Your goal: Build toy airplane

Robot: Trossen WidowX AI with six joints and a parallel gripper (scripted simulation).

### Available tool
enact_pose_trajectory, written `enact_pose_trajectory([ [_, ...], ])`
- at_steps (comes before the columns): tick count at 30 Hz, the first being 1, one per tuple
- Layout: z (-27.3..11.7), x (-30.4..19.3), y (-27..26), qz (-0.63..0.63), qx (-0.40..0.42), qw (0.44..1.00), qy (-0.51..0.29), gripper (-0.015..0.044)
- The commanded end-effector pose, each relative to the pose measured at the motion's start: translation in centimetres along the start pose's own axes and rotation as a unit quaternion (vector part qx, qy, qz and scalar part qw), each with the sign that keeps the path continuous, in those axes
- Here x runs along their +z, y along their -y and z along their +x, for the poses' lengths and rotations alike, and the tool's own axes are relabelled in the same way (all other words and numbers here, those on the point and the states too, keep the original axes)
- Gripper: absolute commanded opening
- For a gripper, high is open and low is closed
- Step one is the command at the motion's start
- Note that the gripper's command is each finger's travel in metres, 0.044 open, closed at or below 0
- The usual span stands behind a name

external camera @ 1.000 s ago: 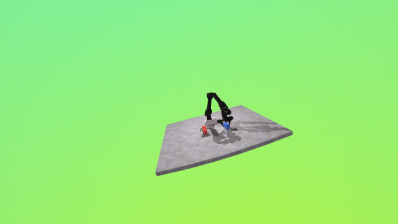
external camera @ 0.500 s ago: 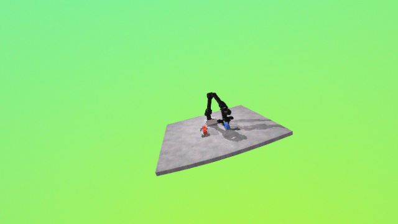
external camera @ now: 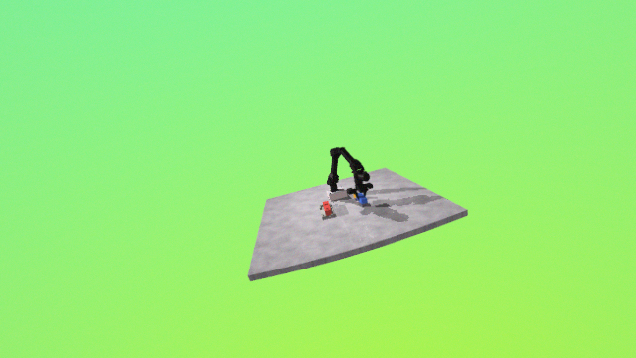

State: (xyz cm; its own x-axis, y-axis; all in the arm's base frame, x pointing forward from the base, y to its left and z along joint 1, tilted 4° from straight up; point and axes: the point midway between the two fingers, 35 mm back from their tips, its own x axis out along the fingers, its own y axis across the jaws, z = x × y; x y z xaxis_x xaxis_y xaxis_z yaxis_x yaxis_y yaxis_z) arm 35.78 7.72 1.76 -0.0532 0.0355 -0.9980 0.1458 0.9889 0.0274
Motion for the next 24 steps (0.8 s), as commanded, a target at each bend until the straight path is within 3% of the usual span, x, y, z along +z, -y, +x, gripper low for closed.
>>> enact_pose_trajectory([
  [1, -1.7, 0.3, -0.1, 0.000, 0.004, 1.000, 0.009, 0.0000],
  [24, -9.0, -0.1, 0.0, -0.004, 0.005, 1.000, 0.012, 0.0000],
])
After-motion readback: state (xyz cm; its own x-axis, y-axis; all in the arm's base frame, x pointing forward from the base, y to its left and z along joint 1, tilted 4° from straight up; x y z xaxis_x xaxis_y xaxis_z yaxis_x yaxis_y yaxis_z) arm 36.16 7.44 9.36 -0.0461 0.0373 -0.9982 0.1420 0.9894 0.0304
